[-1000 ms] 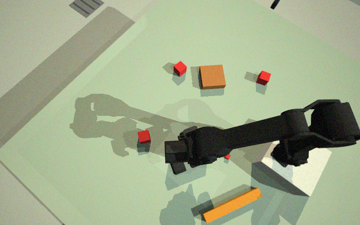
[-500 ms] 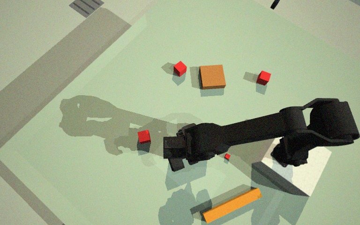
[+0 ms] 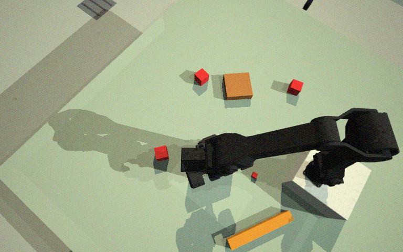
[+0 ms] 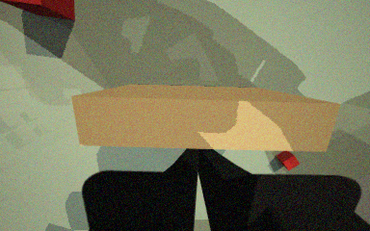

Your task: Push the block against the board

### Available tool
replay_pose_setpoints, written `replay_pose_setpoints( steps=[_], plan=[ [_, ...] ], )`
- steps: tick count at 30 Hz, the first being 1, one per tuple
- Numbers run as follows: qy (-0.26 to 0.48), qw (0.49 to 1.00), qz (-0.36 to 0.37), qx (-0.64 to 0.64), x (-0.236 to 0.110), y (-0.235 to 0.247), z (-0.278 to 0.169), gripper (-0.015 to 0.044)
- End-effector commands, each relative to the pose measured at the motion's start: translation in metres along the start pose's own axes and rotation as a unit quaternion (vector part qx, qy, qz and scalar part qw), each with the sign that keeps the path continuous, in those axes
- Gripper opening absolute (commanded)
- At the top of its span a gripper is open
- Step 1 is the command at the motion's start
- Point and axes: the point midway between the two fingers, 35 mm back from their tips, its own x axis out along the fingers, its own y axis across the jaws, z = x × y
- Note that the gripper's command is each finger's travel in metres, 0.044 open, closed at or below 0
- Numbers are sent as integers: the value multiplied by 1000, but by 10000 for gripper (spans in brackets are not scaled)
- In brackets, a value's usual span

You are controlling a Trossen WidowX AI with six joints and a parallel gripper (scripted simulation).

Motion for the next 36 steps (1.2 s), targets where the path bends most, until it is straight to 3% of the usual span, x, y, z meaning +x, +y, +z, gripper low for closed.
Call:
replay_pose_setpoints(
  steps=[1, 36],
  plan=[
    [-1, 1000, -3, -2, 1, 0, 4, 0],
    [-3, 1000, -4, -2, 1, -1, 31, 0]
  ],
)
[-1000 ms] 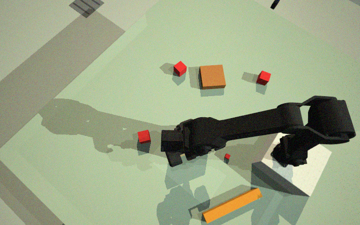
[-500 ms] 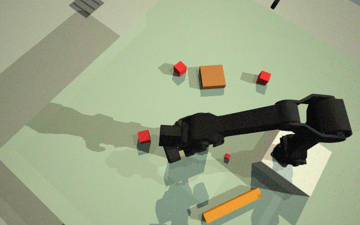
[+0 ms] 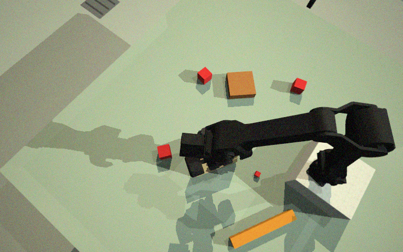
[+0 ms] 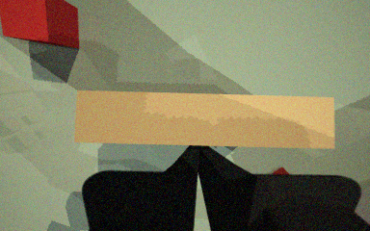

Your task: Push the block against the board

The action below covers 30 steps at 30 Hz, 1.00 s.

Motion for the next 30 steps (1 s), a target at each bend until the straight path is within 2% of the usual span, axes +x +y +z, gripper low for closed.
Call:
replay_pose_setpoints(
  steps=[1, 10, 30],
  plan=[
    [-1, 1000, -4, -3, 1, -1, 3, 0],
    [-1, 1000, -4, -3, 1, -1, 6, 0],
    [1, 1000, -4, -3, 2, 0, -25, 0]
  ],
)
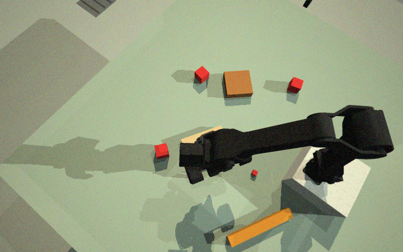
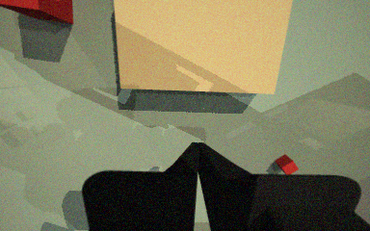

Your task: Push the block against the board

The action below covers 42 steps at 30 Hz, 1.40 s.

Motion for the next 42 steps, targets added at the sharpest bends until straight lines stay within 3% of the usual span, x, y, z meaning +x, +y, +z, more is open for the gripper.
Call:
replay_pose_setpoints(
  steps=[1, 9, 14, 42],
  plan=[
    [-3, 1000, 2, 3, -1, -1, -5, 0],
    [0, 1000, 0, 0, -2, 0, -13, 0],
    [-3, 1000, 2, 3, -51, 0, -14, 0],
    [-3, 1000, 2, 3, -51, 0, -14, 0]
  ],
)
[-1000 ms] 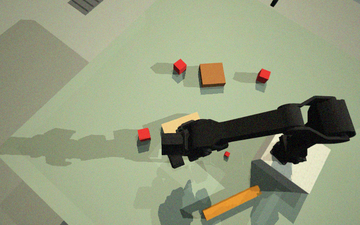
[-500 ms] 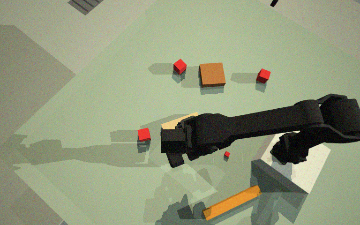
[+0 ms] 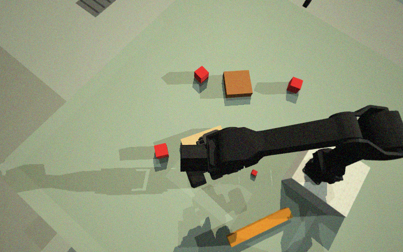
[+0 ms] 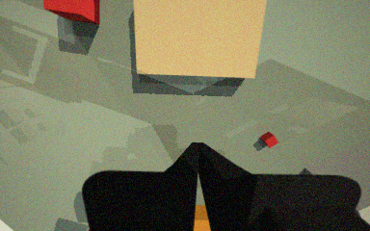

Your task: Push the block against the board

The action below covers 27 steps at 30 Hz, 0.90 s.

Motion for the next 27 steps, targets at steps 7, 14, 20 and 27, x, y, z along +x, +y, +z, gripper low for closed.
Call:
replay_pose_setpoints(
  steps=[7, 14, 20, 27],
  plan=[
    [0, 1000, 0, -3, 0, 1, 1, 0],
    [-2, 994, 1, -112, 10, 37, 27, 0],
    [-4, 977, 1, -215, 26, 68, 54, 0],
    [-6, 944, 0, -331, 51, 98, 86, 0]
  ],
)
